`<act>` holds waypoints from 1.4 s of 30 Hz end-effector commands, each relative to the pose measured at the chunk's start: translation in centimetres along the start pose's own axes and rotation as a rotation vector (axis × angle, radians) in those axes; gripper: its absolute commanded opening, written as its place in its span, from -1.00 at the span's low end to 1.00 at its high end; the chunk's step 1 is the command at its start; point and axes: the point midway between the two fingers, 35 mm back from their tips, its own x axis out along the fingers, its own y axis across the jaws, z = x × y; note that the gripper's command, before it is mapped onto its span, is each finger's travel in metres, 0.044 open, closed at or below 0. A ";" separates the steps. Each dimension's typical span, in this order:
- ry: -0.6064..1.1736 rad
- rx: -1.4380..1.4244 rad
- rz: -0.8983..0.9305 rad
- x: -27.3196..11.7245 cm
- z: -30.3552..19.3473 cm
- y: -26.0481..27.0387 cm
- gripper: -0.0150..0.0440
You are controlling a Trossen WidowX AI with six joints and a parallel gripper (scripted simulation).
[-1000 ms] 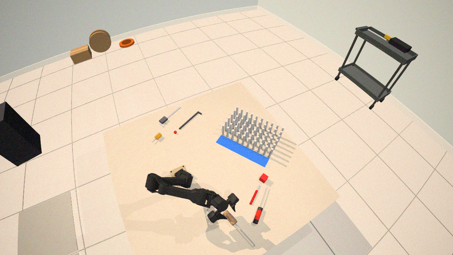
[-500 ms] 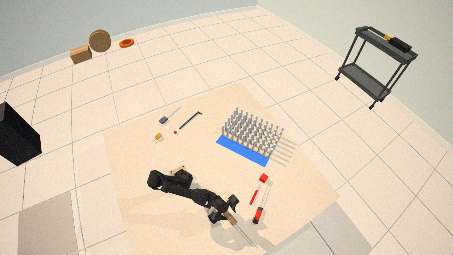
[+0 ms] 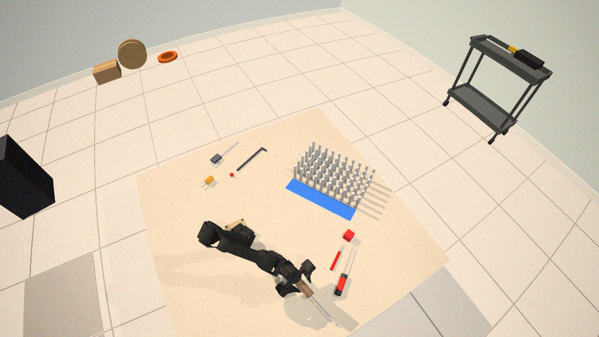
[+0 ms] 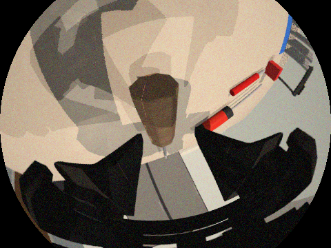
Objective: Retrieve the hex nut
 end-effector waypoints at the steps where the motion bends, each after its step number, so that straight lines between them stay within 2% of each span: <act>1: -0.005 -0.008 0.000 0.6 0.7 0.3 0.46; 10: -0.003 -0.010 0.000 1.4 1.4 0.9 0.46; 13: -0.003 -0.010 0.000 1.4 1.4 0.9 0.19; 21: -0.003 -0.010 0.000 1.4 1.4 0.9 0.01; 27: -0.022 0.073 -0.063 0.9 1.2 -0.9 -0.49; 42: -0.120 0.109 -0.029 -1.7 0.3 -3.4 -0.49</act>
